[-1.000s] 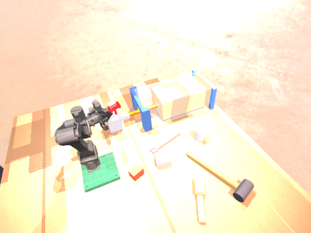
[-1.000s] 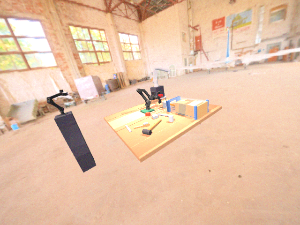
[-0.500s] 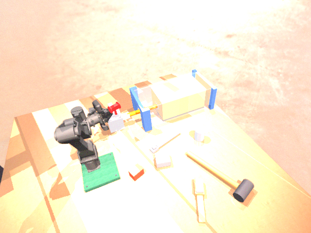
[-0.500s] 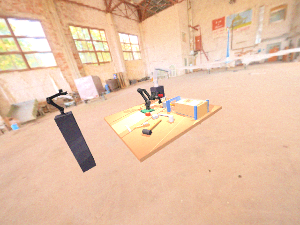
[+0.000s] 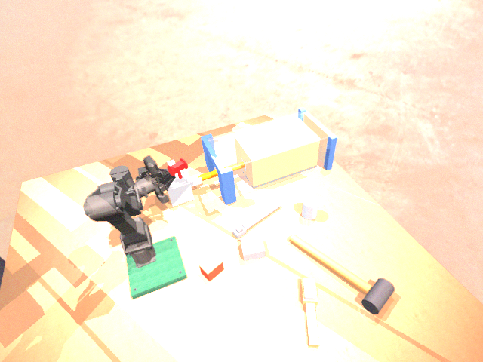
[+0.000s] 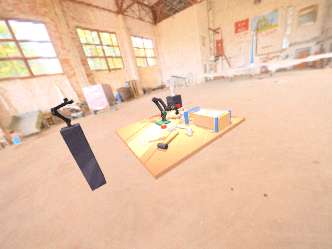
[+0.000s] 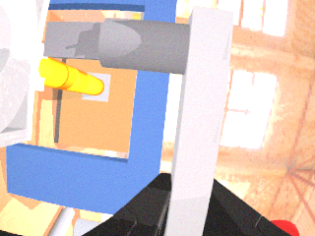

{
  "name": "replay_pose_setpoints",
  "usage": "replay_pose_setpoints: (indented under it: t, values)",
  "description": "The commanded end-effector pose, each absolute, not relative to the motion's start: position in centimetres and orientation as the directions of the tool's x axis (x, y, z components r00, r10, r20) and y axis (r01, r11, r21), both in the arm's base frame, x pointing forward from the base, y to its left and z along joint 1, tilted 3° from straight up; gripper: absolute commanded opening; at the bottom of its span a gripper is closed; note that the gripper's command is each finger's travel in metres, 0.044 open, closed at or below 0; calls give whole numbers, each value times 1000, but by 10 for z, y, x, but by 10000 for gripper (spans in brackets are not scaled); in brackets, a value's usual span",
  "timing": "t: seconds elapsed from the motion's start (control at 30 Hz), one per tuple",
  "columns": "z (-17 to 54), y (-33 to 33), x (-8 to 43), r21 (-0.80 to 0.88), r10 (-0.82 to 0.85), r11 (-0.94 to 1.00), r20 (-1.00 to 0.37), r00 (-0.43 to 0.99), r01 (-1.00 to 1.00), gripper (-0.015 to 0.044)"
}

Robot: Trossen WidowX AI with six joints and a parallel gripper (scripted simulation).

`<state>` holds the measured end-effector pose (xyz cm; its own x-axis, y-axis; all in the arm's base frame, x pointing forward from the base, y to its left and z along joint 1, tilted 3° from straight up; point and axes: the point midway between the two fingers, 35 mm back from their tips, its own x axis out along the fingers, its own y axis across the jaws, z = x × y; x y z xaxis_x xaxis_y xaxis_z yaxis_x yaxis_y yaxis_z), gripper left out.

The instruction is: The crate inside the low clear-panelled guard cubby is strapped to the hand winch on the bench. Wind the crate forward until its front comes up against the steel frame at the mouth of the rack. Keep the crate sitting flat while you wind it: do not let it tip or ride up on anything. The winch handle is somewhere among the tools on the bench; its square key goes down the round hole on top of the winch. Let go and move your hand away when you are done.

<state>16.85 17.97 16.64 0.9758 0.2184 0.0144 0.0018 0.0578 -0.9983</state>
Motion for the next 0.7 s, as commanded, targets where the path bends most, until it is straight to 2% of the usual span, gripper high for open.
replay_pose_setpoints:
  t: [0.0, 0.67]
  values:
    - [167, 180, 169, -998, 219, 59, 16, 976, 3, 0]
    - [163, 180, 169, -998, 218, 59, 16, 976, 3, 0]
